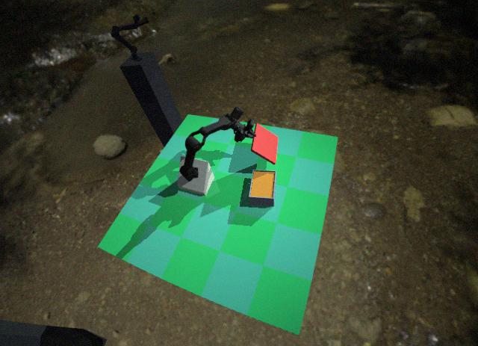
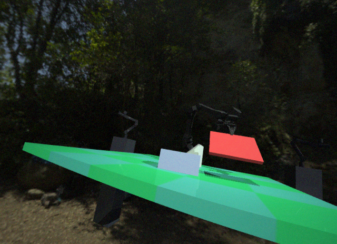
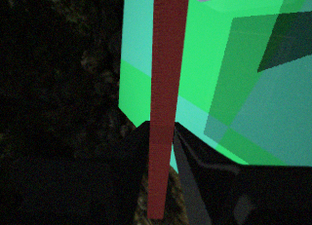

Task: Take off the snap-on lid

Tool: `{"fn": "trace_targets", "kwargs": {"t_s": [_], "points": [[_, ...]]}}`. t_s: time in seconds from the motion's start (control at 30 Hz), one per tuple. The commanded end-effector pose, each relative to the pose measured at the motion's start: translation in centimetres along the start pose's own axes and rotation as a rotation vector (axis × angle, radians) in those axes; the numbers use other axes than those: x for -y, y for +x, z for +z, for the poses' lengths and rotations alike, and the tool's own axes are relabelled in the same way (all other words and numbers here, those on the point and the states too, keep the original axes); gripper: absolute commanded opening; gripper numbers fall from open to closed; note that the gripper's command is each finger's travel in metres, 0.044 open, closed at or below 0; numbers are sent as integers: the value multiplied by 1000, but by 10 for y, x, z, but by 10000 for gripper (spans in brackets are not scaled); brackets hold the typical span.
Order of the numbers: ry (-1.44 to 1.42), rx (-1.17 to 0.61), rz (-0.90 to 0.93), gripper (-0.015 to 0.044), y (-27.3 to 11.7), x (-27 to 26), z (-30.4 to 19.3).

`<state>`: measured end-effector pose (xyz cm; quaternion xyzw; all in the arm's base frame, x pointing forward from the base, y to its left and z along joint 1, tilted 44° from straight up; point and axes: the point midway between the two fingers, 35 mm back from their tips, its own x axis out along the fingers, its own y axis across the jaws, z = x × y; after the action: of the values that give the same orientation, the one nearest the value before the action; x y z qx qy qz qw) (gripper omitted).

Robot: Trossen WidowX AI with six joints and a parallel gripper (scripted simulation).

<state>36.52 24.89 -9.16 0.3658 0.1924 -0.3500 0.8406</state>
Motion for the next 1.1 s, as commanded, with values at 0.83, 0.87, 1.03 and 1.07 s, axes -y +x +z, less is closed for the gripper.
{"fn": "trace_targets", "kwargs": {"t_s": [0.83, 0.87, 1.03, 1.07], "points": [[14, 0, 16, 0, 2, 6, -15], [14, 0, 16, 0, 2, 7, -15], [14, 1, 17, 0, 6, 11, -15], [14, 1, 17, 0, 6, 12, -15]]}}
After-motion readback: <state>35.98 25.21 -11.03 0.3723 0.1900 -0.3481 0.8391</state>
